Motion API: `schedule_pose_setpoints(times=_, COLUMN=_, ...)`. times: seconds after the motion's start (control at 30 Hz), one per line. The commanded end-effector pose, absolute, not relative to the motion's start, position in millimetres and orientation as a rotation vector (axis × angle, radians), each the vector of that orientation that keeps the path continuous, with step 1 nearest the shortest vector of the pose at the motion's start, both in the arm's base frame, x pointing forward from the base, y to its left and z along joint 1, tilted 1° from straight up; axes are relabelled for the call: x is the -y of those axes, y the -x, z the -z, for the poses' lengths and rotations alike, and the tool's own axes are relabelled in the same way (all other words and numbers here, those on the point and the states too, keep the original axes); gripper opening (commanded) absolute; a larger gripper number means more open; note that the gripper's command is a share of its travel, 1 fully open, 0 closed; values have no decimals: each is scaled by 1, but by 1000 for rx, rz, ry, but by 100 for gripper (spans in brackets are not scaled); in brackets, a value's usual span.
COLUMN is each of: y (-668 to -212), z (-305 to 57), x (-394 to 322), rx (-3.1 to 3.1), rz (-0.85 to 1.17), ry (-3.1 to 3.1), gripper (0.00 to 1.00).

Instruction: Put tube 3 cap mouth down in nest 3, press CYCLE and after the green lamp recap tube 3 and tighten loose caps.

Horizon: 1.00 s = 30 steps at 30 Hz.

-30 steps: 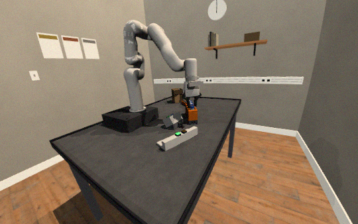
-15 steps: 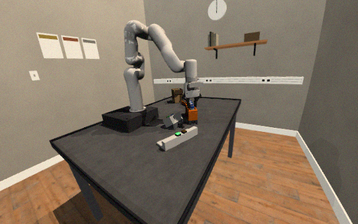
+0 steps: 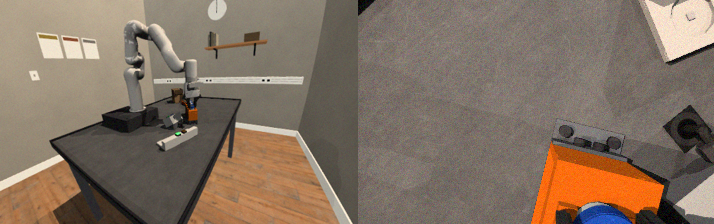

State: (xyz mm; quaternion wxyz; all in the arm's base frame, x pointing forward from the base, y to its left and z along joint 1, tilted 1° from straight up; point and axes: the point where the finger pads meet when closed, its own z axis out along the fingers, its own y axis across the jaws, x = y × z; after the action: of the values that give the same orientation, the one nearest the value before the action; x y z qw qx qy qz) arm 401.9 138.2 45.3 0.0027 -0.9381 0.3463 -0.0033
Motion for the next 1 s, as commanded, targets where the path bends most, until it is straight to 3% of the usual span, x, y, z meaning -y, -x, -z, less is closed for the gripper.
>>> schedule_pose_setpoints(times=0.0, y=-403, z=-46, x=-139, rx=-1116, rz=19, ry=2932, gripper=0)
schedule_pose_setpoints(times=0.97, y=-403, z=-46, x=-139, rx=-1765, rz=16, ry=2590, gripper=0)
